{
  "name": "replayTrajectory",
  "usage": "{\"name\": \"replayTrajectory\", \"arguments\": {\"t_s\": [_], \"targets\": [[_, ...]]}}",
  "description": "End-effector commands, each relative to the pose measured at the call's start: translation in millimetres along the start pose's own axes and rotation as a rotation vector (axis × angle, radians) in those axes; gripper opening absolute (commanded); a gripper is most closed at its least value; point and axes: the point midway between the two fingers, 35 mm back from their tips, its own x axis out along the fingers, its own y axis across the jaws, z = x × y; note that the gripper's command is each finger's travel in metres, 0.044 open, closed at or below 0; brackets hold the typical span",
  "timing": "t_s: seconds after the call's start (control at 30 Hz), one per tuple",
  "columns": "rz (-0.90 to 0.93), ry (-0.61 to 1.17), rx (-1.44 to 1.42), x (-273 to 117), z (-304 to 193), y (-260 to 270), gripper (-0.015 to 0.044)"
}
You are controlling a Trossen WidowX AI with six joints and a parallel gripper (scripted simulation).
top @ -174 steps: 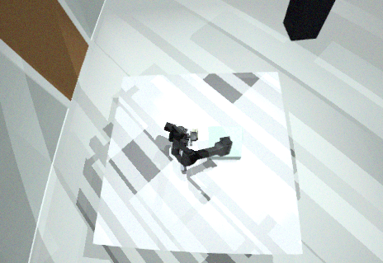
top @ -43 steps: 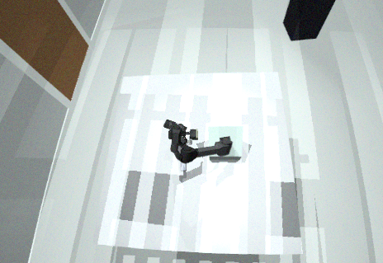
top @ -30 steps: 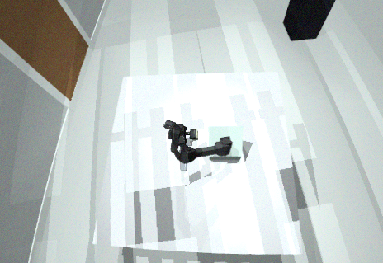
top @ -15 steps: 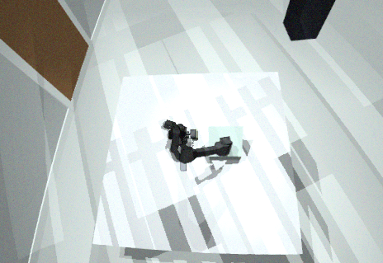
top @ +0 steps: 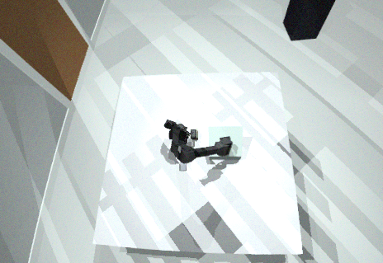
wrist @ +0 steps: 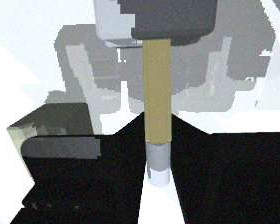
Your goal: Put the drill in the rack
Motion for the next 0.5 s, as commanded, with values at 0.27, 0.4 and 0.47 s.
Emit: {"name": "replayTrajectory", "arguments": {"t_s": [0.27,0.4,0.47], "targets": [[-0.001,-0.006,0.002,-2.4,0.2,2.0,0.0000],[-0.001,-0.006,0.002,-2.6,0.2,2.2,0.0000],[-0.001,-0.006,0.002,-2.7,0.2,2.3,0.0000]]}}
